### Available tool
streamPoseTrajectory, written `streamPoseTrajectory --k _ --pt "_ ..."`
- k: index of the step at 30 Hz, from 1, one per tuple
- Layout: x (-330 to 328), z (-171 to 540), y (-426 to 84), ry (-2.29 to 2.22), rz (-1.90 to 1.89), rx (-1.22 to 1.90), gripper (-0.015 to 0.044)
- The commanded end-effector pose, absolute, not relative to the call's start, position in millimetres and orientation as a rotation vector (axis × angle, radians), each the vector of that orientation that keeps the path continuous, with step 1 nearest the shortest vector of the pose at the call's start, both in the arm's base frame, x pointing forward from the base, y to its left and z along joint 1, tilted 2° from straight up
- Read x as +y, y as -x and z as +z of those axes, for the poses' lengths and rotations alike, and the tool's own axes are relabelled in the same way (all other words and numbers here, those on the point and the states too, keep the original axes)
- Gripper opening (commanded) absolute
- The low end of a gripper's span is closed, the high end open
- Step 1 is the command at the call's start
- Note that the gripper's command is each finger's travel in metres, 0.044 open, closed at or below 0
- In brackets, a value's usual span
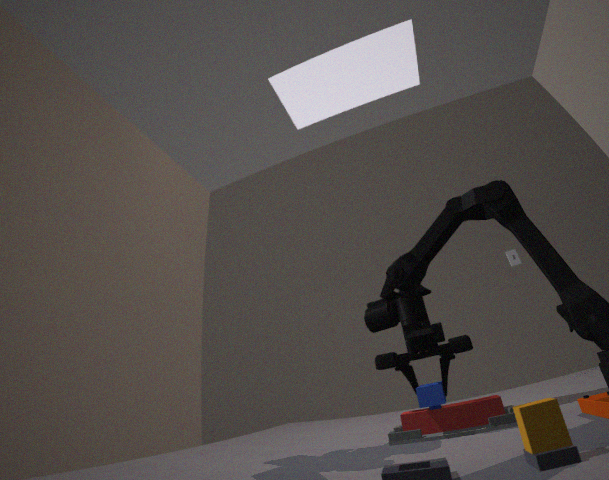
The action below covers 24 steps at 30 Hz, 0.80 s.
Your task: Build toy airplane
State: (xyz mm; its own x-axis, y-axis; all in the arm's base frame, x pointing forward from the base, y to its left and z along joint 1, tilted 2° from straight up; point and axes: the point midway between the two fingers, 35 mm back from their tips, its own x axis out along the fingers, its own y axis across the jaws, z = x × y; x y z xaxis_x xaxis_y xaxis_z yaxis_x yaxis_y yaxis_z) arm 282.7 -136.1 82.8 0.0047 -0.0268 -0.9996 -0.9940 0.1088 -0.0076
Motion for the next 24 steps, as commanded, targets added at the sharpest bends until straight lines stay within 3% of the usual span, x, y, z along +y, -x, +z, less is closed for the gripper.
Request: streamPoseTrajectory --k 1,7,22,24 --pt "-136.1 82.9 -282.8 1.15 1.111 1.274 0.0183" --pt "-136.1 82.9 -282.8 1.15 1.111 1.274 0.0045" --pt "-136.1 82.9 -282.8 1.15 1.111 1.274 0.0439" --pt "-136.1 82.9 -282.8 1.15 1.111 1.274 0.044"
